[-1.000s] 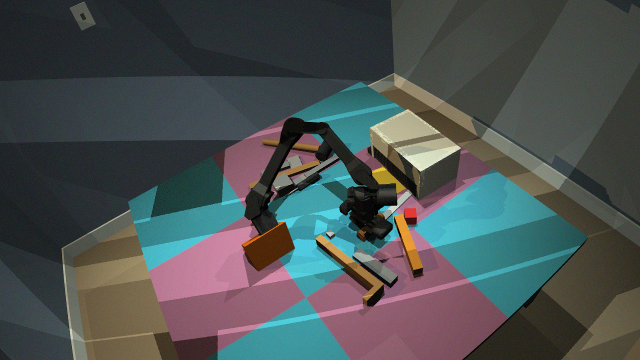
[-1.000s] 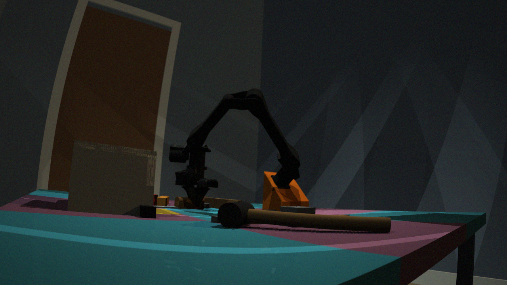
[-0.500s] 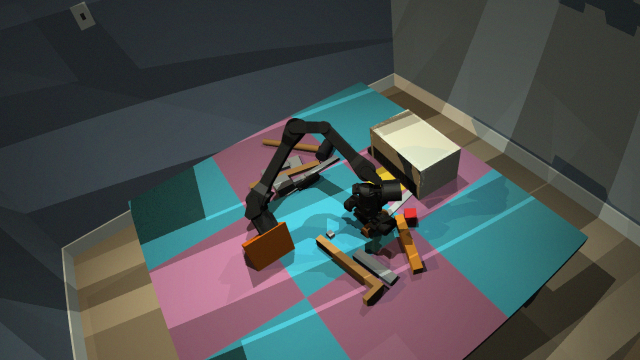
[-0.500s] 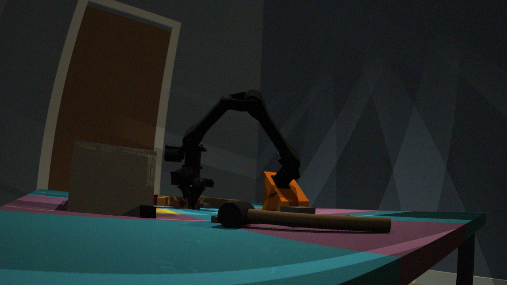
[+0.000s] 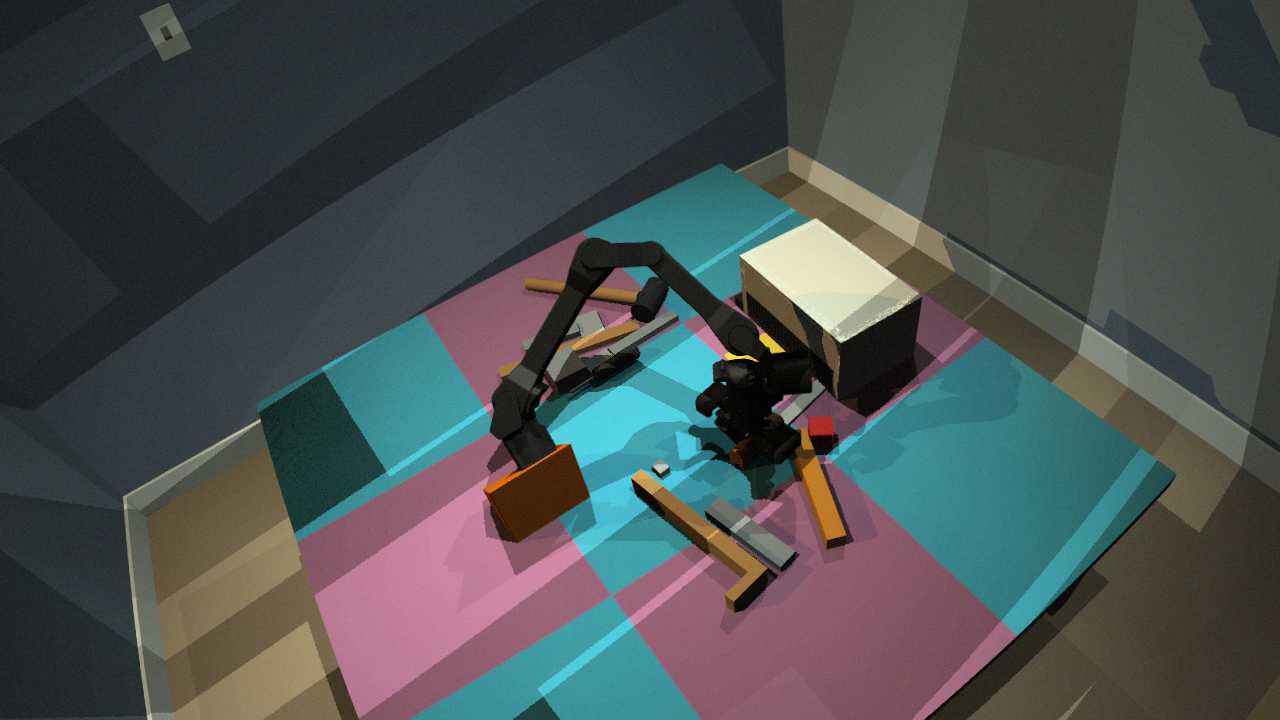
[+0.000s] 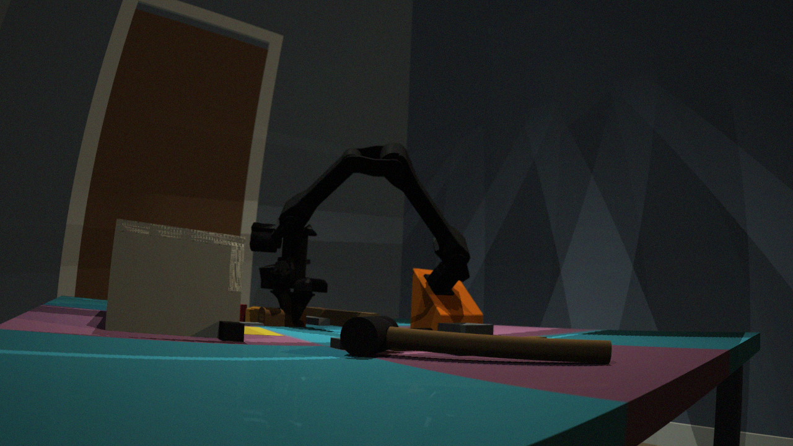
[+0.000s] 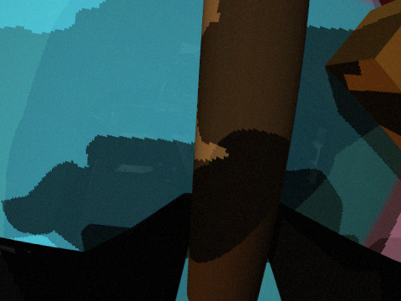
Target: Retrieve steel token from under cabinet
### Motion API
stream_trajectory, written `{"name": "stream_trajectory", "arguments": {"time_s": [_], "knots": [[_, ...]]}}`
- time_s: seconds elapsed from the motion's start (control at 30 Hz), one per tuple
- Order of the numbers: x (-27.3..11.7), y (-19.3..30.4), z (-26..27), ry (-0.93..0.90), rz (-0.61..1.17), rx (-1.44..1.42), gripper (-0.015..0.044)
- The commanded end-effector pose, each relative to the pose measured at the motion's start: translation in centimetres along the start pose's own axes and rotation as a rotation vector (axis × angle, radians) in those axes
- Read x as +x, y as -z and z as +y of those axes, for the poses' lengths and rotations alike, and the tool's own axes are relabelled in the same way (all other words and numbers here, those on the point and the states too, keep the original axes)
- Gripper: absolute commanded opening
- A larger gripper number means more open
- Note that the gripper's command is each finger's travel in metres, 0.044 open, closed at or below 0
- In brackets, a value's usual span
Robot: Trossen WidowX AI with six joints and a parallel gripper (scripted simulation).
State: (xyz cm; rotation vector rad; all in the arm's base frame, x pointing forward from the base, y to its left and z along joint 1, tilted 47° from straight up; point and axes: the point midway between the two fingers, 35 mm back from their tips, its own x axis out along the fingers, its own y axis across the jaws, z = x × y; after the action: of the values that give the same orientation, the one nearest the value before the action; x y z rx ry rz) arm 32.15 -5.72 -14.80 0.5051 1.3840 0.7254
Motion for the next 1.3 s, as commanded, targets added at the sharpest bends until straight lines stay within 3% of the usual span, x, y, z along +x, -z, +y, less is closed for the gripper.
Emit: {"name": "stream_trajectory", "arguments": {"time_s": [0.0, 1.27], "knots": [[0.0, -0.7, 0.0, 0.001, -0.003, 0.0, 0.0], [-0.1, -4.9, -0.1, 0.0, -0.005, -0.002, 0.0]]}}
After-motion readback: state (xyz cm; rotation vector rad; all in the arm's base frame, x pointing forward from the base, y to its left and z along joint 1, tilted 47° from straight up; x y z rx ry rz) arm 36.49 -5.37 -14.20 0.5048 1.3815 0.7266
